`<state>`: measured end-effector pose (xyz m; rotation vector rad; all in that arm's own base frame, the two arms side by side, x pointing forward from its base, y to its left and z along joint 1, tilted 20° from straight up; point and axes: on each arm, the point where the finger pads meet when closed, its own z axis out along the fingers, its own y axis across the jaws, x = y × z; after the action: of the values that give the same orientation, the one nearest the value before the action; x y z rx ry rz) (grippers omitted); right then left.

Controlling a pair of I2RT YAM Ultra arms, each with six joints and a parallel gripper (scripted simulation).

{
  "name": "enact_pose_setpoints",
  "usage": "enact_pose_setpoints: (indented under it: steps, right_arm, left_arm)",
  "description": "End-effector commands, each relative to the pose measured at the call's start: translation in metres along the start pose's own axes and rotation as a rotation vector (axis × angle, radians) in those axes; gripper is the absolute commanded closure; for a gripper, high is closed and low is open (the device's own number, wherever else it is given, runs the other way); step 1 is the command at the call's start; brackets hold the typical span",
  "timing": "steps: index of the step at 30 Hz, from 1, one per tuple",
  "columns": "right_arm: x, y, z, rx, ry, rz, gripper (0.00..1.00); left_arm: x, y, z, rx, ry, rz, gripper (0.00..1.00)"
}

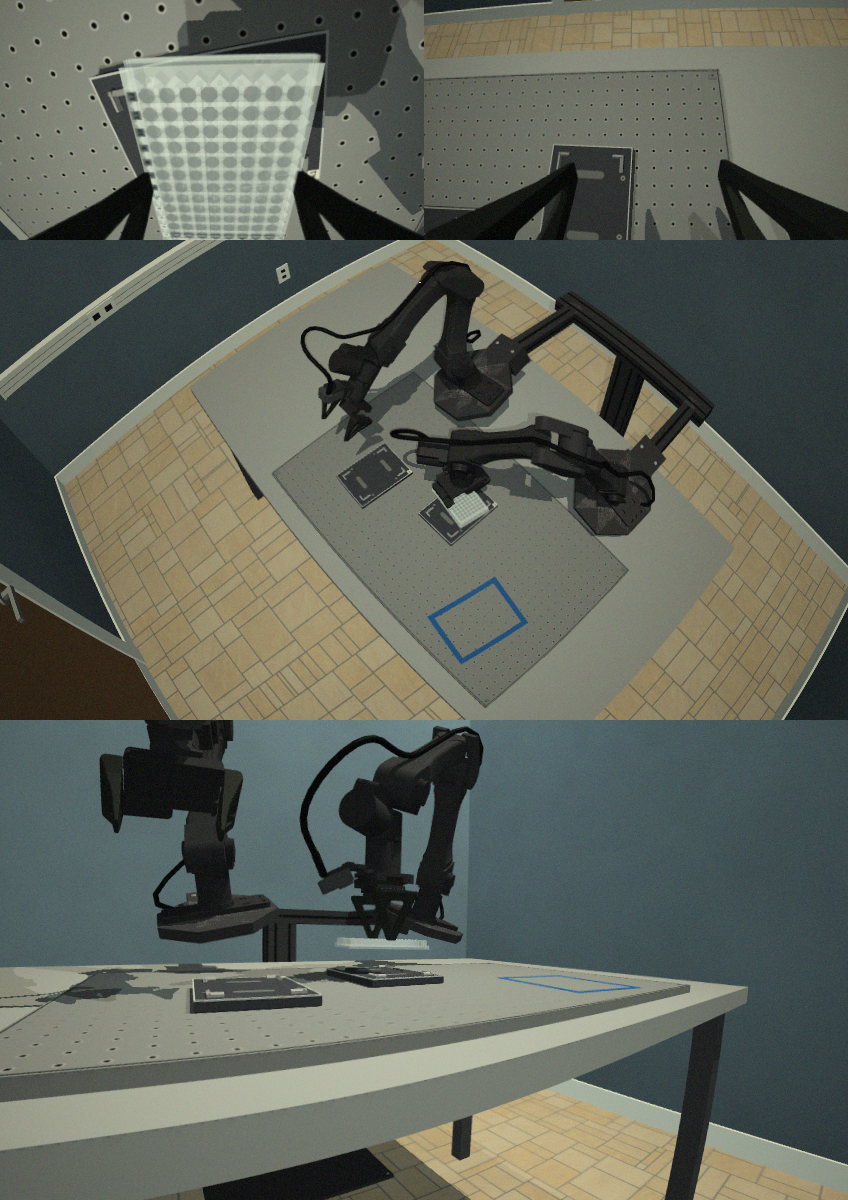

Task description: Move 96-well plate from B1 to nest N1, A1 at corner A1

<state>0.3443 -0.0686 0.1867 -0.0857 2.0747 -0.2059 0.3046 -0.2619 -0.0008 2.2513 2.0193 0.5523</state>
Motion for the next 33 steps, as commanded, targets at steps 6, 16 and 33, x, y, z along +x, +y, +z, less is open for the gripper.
enact_pose_setpoints:
  steps: [6, 16, 33]
  right_arm:
    - [-0.0133, -0.0036, -0.0061, 0.008, -0.034, -0.005, 0.0]
    - [-0.0133, -0.0036, -0.0061, 0.008, -0.034, -0.005, 0.0]
    - [-0.0133, -0.0036, -0.0061, 0.008, -0.034, -0.005, 0.0]
  left_arm:
    - [-0.0004, 0.006, -0.0039, -0.011, 0.016, -0.408, 0.24]
    - [-0.0015, 0.0048, -0.0039, -0.002, 0.017, -0.738, 0.24]
    - [-0.002, 0.0046, -0.0037, 0.007, 0.028, -1.391, 0.24]
